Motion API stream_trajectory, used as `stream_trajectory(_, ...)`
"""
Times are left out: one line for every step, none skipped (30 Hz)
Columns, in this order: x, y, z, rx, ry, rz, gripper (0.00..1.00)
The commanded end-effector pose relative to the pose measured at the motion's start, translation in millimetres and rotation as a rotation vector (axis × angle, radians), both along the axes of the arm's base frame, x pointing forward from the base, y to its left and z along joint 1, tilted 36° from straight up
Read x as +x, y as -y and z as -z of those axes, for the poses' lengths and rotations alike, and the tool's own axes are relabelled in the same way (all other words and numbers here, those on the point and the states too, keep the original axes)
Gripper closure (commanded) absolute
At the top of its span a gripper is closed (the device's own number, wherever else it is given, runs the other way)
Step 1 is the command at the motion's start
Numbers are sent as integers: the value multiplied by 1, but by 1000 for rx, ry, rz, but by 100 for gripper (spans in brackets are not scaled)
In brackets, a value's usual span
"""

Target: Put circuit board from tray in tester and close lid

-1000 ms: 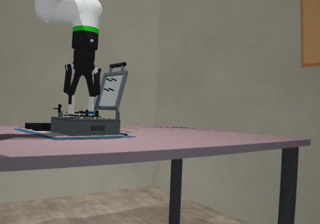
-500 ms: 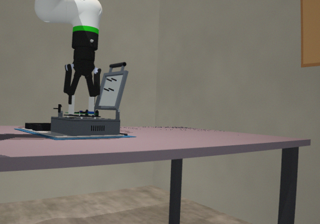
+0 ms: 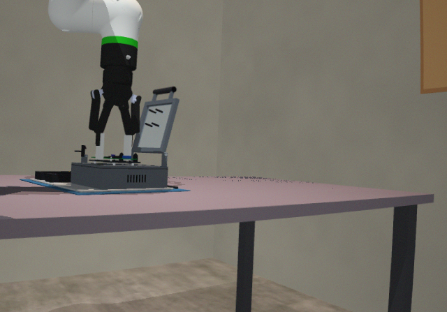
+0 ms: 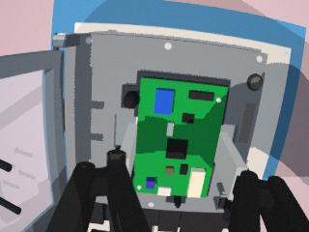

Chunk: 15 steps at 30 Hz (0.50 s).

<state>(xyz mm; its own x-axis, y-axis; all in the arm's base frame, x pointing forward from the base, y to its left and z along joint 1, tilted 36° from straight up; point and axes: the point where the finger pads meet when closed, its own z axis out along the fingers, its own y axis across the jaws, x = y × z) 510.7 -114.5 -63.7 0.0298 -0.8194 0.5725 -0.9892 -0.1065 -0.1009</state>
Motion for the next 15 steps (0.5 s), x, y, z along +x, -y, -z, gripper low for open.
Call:
stream_trajectory(0,0,0,0,0,0,54)
stream_trajectory(0,0,1,0,0,0,54)
stream_trajectory(0,0,1,0,0,0,54)
stream_trajectory(0,1,1,0,0,0,54)
stream_trajectory(0,1,1,0,0,0,54)
stream_trajectory(0,1,1,0,0,0,54)
stream_trajectory(0,1,1,0,0,0,54)
stream_trajectory(0,1,1,0,0,0,54)
stream_trajectory(0,1,2,0,0,0,54)
stream_trajectory(0,1,2,0,0,0,54)
stream_trajectory(0,1,2,0,0,0,54)
stream_trajectory(0,1,2,0,0,0,54)
stream_trajectory(0,1,2,0,0,0,54)
stream_trajectory(0,1,2,0,0,0,54)
stream_trajectory(0,1,2,0,0,0,54)
